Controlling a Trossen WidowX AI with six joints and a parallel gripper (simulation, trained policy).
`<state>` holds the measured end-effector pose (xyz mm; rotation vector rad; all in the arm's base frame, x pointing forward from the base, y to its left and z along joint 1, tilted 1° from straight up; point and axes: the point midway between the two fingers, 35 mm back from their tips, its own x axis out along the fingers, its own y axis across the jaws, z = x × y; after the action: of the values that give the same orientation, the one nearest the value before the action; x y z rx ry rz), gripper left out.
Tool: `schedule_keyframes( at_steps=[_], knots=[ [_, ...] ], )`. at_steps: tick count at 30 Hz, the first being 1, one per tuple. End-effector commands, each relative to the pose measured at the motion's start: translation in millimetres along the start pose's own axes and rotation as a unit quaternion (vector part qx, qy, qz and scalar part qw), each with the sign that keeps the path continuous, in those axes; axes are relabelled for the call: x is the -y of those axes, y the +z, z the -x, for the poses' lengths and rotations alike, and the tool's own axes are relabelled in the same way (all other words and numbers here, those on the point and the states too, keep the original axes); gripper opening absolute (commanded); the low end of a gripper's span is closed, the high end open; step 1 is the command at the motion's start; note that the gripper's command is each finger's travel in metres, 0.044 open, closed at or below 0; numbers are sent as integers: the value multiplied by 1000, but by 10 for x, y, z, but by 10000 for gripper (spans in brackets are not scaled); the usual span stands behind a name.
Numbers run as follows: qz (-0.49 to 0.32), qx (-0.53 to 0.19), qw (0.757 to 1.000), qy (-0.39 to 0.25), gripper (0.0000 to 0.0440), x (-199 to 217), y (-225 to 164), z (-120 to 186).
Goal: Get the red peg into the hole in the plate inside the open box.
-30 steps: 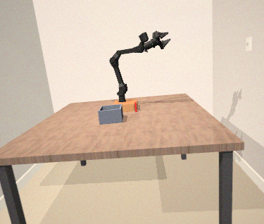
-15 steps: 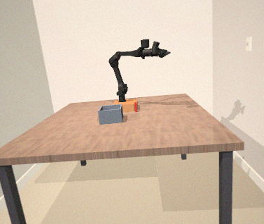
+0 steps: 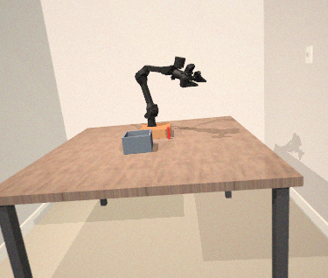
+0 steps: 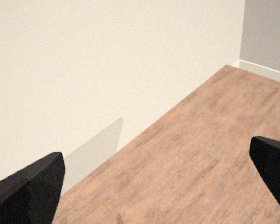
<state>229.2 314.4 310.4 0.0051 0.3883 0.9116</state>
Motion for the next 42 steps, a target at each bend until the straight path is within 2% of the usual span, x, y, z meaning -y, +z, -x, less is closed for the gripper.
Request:
schedule_keyframes(
  at_steps=[1, 11, 21, 31, 42],
  knots=[
    [-50, -36, 998, -32, 440, 192, -217, 11],
    [-174, -123, 970, -114, 440, 576, -785, 98],
    [-291, -196, 914, -204, 440, 859, -1327, 291],
    [-395, -253, 830, -301, 440, 1052, -1818, 566],
    [-486, -296, 712, -412, 440, 1174, -2321, 885]
  ],
)
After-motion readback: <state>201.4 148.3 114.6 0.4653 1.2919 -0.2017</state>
